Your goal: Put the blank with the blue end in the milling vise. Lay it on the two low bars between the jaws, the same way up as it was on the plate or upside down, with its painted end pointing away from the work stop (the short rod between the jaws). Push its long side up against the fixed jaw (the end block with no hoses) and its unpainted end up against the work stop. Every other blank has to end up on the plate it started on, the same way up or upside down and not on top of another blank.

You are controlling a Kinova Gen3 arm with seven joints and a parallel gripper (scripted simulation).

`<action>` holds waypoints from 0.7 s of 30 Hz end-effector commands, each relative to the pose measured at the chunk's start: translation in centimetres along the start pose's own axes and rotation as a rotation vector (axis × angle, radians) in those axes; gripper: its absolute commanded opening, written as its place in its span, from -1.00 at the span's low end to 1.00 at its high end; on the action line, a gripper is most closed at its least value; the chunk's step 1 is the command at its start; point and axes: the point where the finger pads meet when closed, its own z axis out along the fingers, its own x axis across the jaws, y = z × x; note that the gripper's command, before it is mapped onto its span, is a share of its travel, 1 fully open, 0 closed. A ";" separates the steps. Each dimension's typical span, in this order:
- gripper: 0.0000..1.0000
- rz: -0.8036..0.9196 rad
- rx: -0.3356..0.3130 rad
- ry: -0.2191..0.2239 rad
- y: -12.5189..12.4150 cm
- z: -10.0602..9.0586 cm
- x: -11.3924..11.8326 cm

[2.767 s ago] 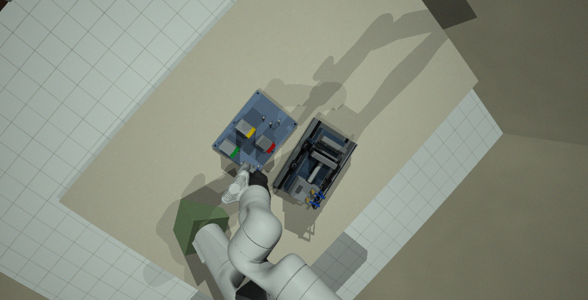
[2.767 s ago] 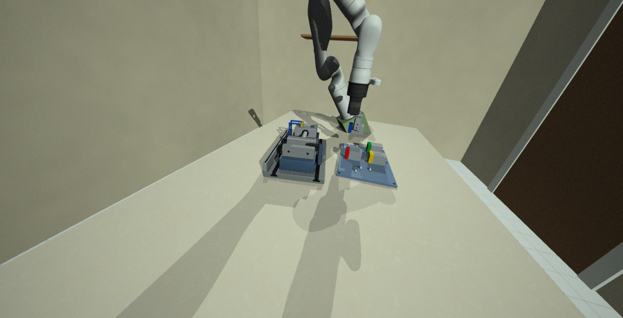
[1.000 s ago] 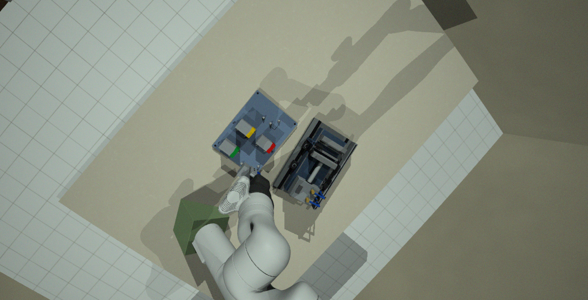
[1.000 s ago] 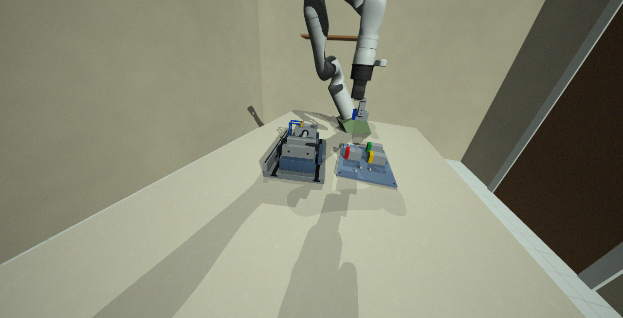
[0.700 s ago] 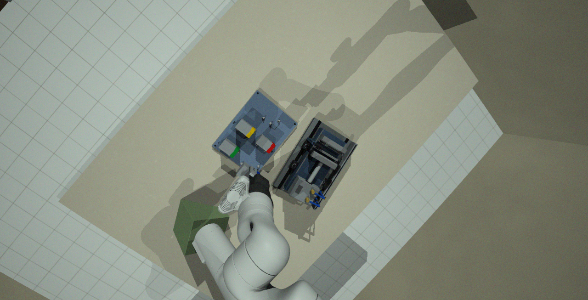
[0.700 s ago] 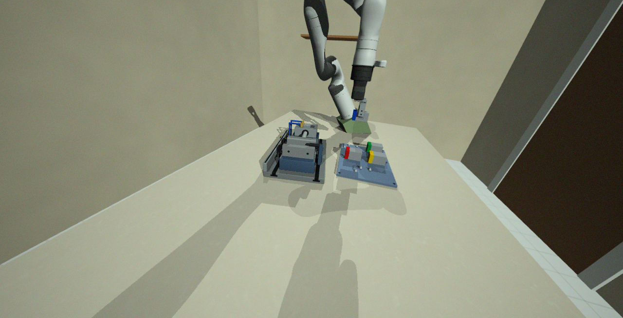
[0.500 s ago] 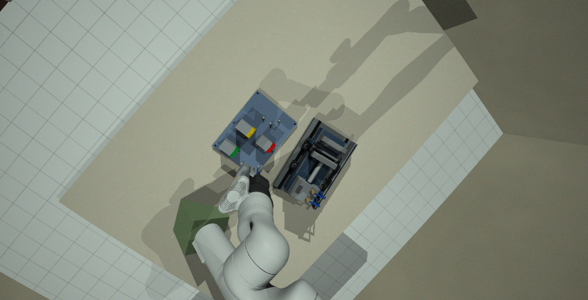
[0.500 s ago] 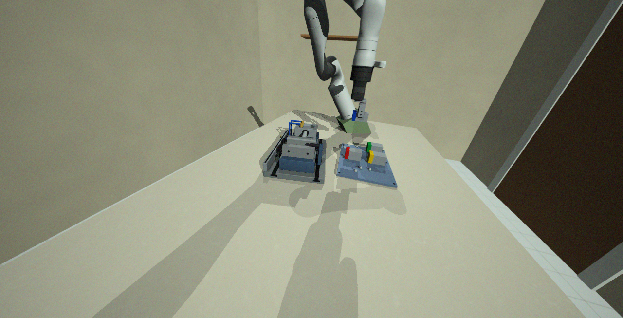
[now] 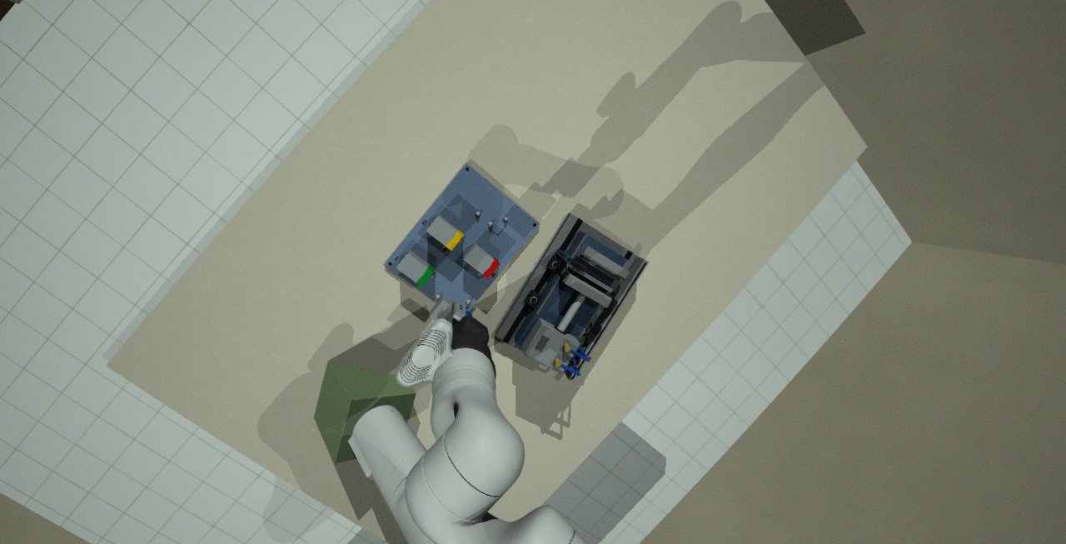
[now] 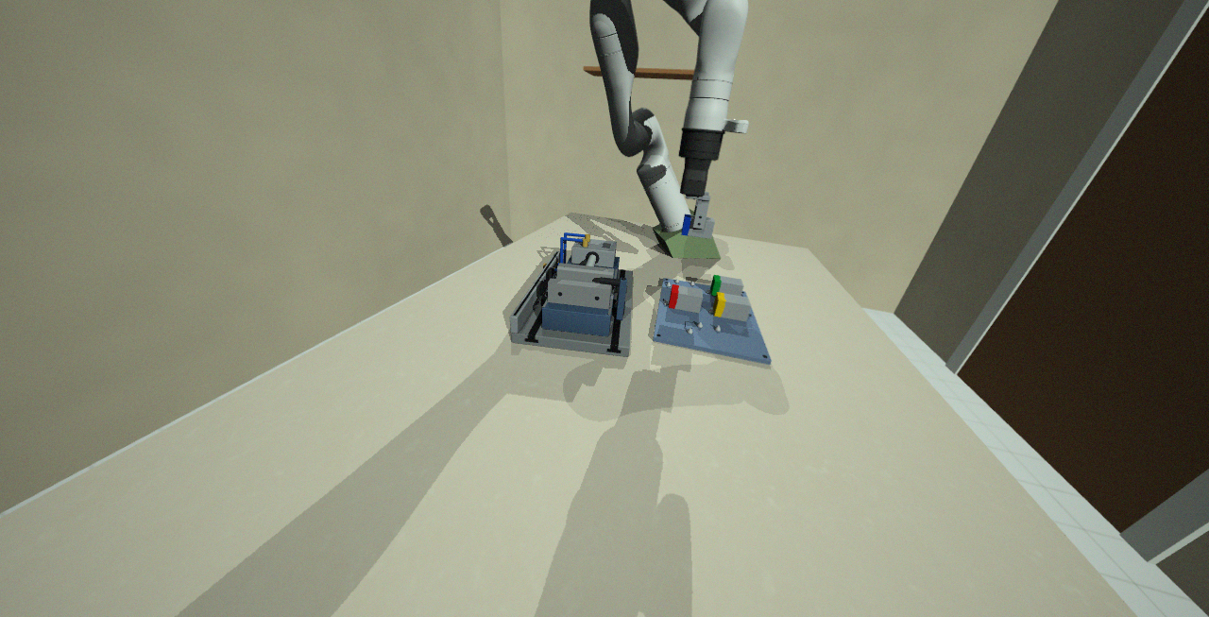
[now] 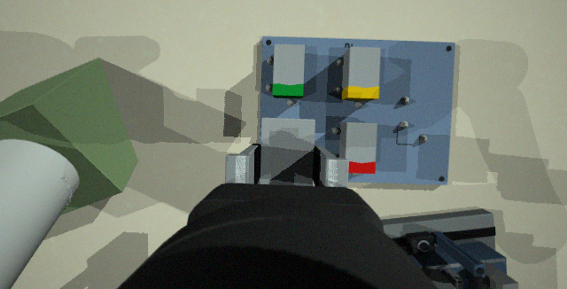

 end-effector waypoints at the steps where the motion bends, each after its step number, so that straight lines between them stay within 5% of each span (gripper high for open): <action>1: -1.00 -0.001 0.000 0.000 0.0 0.0 0.0; 21: -1.00 -0.001 0.000 0.000 0.0 0.2 -0.1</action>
